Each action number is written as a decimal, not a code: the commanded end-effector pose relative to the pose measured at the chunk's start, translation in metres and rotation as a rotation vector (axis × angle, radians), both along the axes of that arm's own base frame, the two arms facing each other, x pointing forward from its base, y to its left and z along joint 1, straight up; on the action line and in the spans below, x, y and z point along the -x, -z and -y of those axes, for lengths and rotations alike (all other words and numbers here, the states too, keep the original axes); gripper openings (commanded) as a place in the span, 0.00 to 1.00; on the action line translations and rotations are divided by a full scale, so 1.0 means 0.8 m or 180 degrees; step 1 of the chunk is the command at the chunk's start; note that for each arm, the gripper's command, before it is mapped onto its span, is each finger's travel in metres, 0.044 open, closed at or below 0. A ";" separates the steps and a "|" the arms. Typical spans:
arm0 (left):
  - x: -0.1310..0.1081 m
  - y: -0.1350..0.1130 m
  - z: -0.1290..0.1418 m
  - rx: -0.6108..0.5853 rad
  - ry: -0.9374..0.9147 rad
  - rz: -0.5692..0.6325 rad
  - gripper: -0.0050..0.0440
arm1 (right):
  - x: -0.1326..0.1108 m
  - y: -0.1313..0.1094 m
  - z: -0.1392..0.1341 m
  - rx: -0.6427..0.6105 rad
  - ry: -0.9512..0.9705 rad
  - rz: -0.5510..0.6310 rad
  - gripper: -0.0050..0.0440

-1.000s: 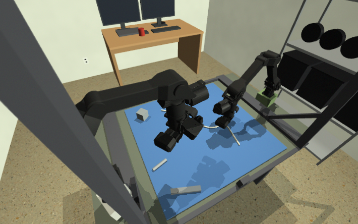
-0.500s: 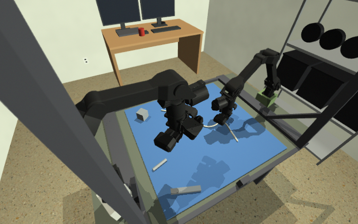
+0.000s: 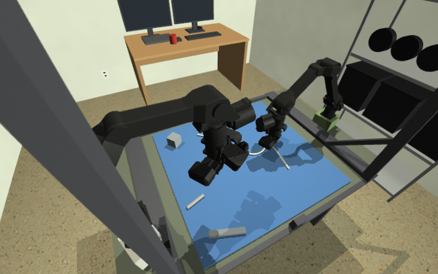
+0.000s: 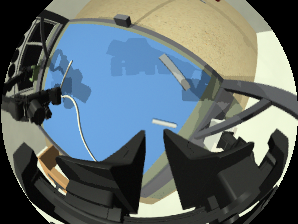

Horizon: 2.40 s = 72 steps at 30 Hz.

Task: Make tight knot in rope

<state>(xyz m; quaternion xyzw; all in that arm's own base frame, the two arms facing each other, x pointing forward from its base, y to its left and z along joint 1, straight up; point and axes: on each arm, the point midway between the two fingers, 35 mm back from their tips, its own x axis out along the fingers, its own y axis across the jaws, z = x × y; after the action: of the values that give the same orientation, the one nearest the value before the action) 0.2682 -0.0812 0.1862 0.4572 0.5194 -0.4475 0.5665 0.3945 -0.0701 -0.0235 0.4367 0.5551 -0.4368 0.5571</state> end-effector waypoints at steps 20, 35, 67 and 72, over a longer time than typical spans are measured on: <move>0.000 -0.007 0.001 0.0033 0.0009 0.0052 0.28 | -0.010 -0.013 0.041 0.0019 0.0009 0.0091 0.16; 0.000 -0.007 0.001 0.0033 0.0009 0.0052 0.28 | -0.016 -0.014 0.070 0.0024 0.0009 0.0092 0.16; 0.000 -0.007 0.001 0.0033 0.0009 0.0052 0.28 | -0.051 -0.017 0.122 0.0034 0.0009 0.0098 0.16; 0.000 -0.007 0.001 0.0033 0.0009 0.0052 0.28 | -0.061 -0.018 0.128 0.0036 0.0009 0.0100 0.16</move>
<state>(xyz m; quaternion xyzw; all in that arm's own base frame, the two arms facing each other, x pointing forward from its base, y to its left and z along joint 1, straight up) 0.2682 -0.0812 0.1862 0.4572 0.5194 -0.4475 0.5665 0.4360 -0.1683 -0.0195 0.4384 0.5510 -0.4368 0.5598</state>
